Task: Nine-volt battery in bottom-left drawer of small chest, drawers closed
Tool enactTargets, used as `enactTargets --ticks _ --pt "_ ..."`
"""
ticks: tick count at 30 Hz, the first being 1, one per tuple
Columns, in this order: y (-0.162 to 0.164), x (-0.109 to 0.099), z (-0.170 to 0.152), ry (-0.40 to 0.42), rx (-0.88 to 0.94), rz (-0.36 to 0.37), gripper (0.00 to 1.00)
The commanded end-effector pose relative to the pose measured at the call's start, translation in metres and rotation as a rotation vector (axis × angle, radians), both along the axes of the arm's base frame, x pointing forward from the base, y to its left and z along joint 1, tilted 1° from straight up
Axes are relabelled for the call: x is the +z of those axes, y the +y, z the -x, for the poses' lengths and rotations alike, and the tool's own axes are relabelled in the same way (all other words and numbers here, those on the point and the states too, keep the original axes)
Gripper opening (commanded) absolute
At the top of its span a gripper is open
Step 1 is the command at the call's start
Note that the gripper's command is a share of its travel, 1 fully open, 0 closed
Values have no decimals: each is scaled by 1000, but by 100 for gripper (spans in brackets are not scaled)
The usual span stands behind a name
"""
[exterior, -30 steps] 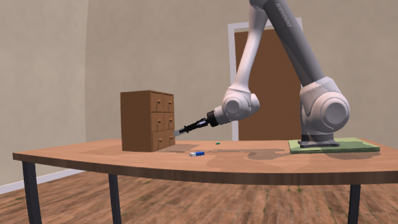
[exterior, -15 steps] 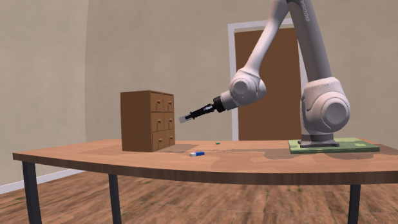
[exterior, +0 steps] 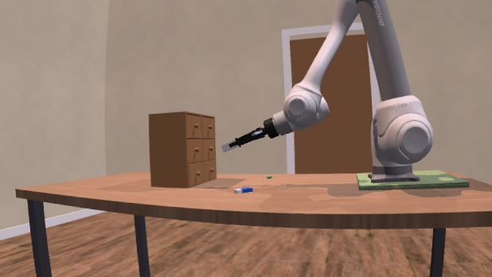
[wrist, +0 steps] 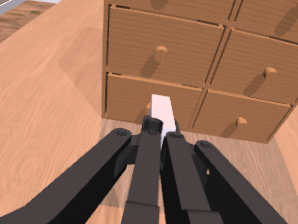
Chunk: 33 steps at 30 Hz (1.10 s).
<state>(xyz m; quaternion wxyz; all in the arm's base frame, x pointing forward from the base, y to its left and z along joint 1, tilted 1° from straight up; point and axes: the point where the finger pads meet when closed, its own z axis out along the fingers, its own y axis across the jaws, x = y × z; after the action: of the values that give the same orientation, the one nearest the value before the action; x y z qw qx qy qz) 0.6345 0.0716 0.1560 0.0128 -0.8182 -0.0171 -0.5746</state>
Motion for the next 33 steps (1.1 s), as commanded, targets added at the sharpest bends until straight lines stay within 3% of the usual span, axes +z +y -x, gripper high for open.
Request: enactTargets --ticks 1,15,33 --pt "0 1 1 8 0 0 0" --pt "0 6 7 77 0 3 0" --pt "-1 23 24 283 0 12 0"
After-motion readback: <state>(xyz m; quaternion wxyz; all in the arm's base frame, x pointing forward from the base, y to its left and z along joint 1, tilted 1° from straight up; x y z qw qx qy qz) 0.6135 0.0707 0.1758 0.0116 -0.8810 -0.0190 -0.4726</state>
